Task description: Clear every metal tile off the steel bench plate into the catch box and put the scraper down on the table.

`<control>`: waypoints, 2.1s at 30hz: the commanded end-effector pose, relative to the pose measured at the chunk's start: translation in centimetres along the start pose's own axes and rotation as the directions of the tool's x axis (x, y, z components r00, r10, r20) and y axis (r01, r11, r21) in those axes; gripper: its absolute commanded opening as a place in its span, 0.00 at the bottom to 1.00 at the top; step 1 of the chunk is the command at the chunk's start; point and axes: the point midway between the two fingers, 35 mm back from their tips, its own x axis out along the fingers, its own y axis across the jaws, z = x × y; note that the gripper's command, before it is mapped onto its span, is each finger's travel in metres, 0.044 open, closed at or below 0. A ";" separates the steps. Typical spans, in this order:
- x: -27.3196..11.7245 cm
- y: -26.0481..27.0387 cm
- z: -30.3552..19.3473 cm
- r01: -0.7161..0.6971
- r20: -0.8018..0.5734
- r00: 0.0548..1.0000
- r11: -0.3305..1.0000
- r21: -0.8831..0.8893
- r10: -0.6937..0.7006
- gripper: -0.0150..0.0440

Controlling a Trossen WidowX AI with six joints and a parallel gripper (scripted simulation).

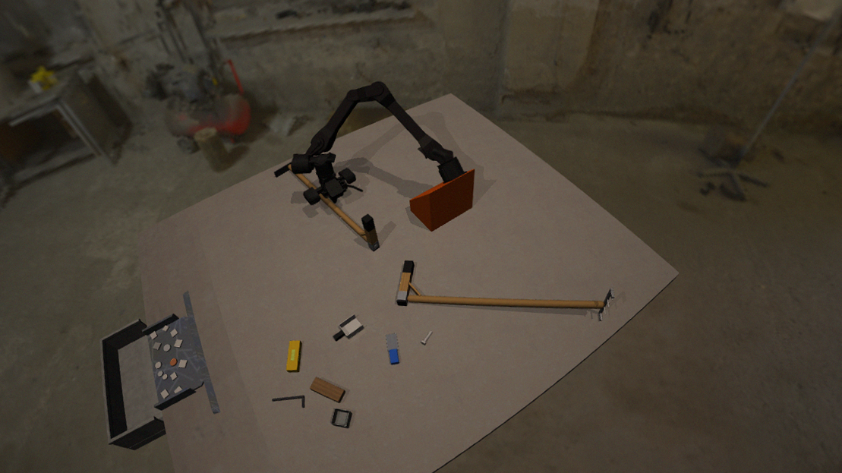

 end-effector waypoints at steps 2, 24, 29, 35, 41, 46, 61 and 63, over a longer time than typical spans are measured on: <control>0.3 -0.6 0.1 -0.006 0.002 1.000 1.000 0.004 0.006 0.25; 0.3 -2.8 0.2 -0.005 0.001 1.000 1.000 0.004 0.005 0.25; 0.3 -3.3 0.3 -0.005 0.001 1.000 1.000 0.004 0.005 0.25; 0.3 -3.9 0.3 -0.005 0.001 1.000 1.000 0.005 0.005 0.25; 0.3 -4.5 0.4 -0.004 0.000 1.000 1.000 0.005 0.004 0.25; 0.3 -4.9 0.5 -0.004 0.000 1.000 1.000 0.005 0.004 0.25; -2.3 -5.6 0.5 0.005 0.002 1.000 1.000 0.001 -0.005 0.25; -3.0 -5.7 0.5 0.005 0.003 1.000 1.000 0.001 -0.005 0.25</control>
